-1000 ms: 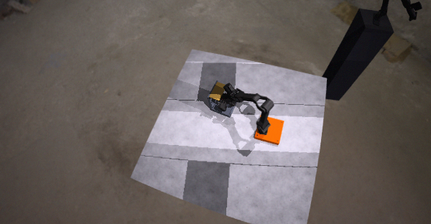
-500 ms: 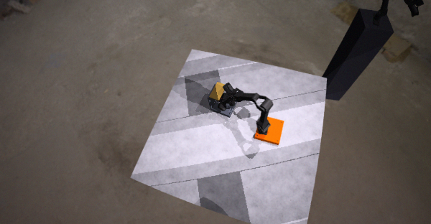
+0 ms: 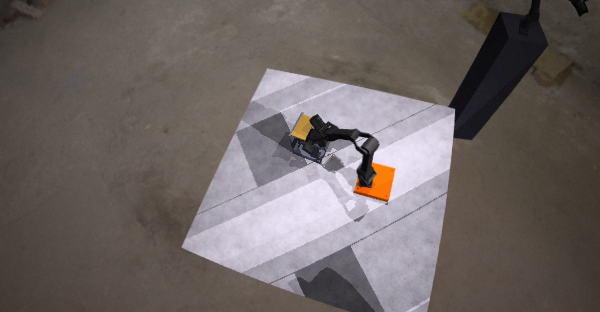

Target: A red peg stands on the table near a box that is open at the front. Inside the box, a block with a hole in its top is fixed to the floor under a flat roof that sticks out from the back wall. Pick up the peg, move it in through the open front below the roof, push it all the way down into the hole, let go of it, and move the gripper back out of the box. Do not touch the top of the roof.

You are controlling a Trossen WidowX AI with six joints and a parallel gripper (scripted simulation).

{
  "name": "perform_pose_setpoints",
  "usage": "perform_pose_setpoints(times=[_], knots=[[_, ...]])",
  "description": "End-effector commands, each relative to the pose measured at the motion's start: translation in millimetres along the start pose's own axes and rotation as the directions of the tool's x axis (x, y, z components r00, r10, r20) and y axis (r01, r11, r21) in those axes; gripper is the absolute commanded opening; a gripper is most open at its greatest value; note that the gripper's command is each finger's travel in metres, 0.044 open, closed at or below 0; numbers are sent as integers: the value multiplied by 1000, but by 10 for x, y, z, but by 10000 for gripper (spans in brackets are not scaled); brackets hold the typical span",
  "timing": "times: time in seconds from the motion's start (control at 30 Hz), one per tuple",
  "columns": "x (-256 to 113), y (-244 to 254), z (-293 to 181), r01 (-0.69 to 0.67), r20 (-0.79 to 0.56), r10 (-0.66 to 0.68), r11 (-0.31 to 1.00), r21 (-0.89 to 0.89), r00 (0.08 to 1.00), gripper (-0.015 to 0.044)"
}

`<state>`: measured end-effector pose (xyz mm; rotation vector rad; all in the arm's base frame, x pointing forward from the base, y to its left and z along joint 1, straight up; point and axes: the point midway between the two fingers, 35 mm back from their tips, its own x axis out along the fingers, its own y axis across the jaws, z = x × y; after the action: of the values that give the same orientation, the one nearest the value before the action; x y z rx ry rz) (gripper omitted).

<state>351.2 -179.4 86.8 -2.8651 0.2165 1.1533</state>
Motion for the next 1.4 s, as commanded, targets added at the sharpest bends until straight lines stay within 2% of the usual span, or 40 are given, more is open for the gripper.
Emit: perform_pose_setpoints(times=[0.0,1.37], knots=[[8,22,-31,-5,-4,5,1000,2,1000,0],[253,26,196,-5,-3,5,1000,2,1000,0]])
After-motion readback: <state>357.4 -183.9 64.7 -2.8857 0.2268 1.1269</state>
